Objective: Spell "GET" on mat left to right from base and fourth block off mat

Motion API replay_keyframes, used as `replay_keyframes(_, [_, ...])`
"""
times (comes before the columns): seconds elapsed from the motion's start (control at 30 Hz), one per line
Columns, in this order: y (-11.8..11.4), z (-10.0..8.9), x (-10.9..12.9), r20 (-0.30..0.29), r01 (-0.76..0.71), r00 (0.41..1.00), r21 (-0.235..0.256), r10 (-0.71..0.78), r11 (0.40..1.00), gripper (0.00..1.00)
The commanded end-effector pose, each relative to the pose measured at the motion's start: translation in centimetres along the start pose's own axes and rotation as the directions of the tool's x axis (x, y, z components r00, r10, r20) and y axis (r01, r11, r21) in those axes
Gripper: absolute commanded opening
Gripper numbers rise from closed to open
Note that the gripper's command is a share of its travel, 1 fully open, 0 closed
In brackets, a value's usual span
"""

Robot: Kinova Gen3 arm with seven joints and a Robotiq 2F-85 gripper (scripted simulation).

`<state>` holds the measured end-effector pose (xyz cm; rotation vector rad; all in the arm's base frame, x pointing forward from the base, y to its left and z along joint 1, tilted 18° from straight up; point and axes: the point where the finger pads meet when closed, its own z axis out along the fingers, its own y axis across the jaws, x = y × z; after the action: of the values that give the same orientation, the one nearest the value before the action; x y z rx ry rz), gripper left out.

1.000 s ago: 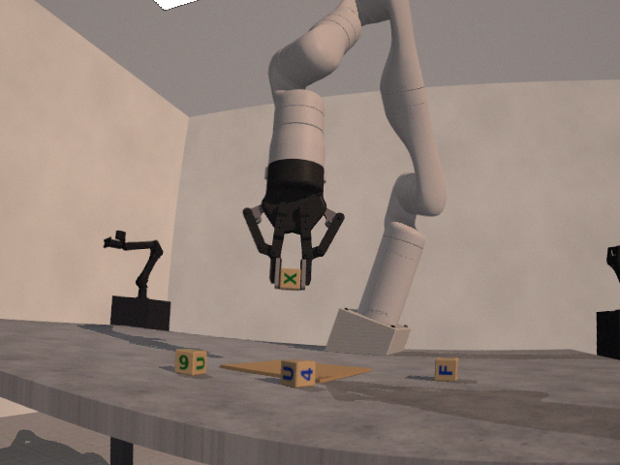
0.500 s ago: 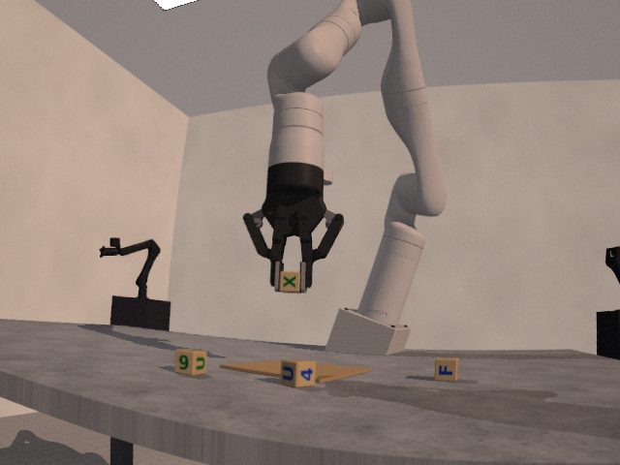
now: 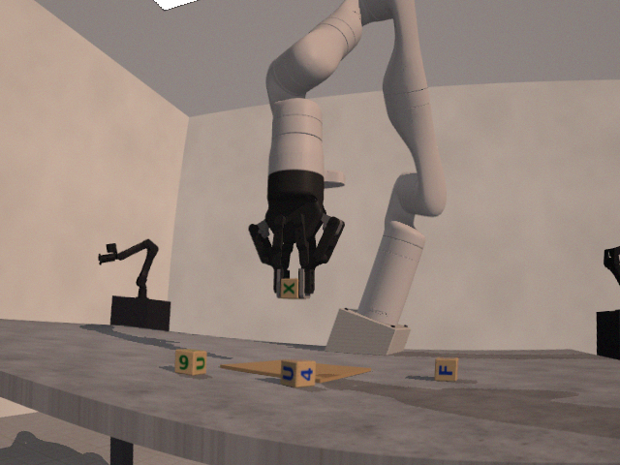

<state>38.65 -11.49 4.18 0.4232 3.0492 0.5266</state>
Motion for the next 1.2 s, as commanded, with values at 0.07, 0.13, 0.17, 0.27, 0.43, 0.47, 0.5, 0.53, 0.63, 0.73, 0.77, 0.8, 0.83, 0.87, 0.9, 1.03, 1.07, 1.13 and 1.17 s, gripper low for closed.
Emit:
replay_keyframes(0.07, [0.2, 0.5, 0.3, -0.013, -0.134, 0.991, 0.001, 0.134, 0.991, 0.21])
replay_keyframes(0.13, [0.3, 0.6, 0.4, -0.018, -0.208, 0.978, 0.001, 0.208, 0.978, 0.21])
replay_keyframes(0.17, [0.3, 0.7, 0.5, -0.020, -0.246, 0.969, 0.001, 0.246, 0.969, 0.21])
replay_keyframes(0.27, [0.3, 1.0, 0.6, -0.025, -0.361, 0.932, 0.003, 0.361, 0.932, 0.21])
replay_keyframes(0.43, [0.3, 1.2, 0.8, -0.030, -0.477, 0.879, 0.006, 0.477, 0.879, 0.21])
replay_keyframes(0.47, [0.3, 1.3, 0.8, -0.032, -0.514, 0.857, 0.007, 0.514, 0.857, 0.21])
replay_keyframes(0.5, [0.3, 1.4, 0.8, -0.033, -0.552, 0.833, 0.009, 0.552, 0.834, 0.21])
replay_keyframes(0.53, [0.3, 1.5, 0.9, -0.034, -0.588, 0.808, 0.010, 0.588, 0.809, 0.21])
replay_keyframes(0.63, [0.4, 1.7, 1.0, -0.035, -0.692, 0.721, 0.016, 0.692, 0.722, 0.21])
replay_keyframes(0.73, [0.4, 1.9, 1.0, -0.035, -0.784, 0.619, 0.021, 0.785, 0.620, 0.21])
replay_keyframes(0.77, [0.4, 2.0, 1.0, -0.034, -0.812, 0.582, 0.023, 0.812, 0.583, 0.21])
replay_keyframes(0.8, [0.4, 2.1, 1.1, -0.034, -0.838, 0.544, 0.024, 0.838, 0.545, 0.21])
replay_keyframes(0.83, [0.4, 2.2, 1.1, -0.033, -0.863, 0.504, 0.026, 0.863, 0.505, 0.21])
replay_keyframes(0.87, [0.4, 2.2, 1.1, -0.032, -0.885, 0.464, 0.027, 0.885, 0.465, 0.21])
replay_keyframes(0.9, [0.4, 2.3, 1.1, -0.030, -0.905, 0.423, 0.029, 0.906, 0.423, 0.21])
replay_keyframes(1.03, [0.4, 2.4, 1.1, -0.027, -0.941, 0.338, 0.031, 0.941, 0.338, 0.21])
replay_keyframes(1.07, [0.4, 2.5, 1.0, -0.025, -0.955, 0.294, 0.032, 0.955, 0.295, 0.21])
replay_keyframes(1.13, [0.4, 2.6, 1.0, -0.022, -0.978, 0.207, 0.032, 0.978, 0.207, 0.21])
replay_keyframes(1.17, [0.3, 2.6, 1.0, -0.020, -0.986, 0.163, 0.033, 0.986, 0.163, 0.21])
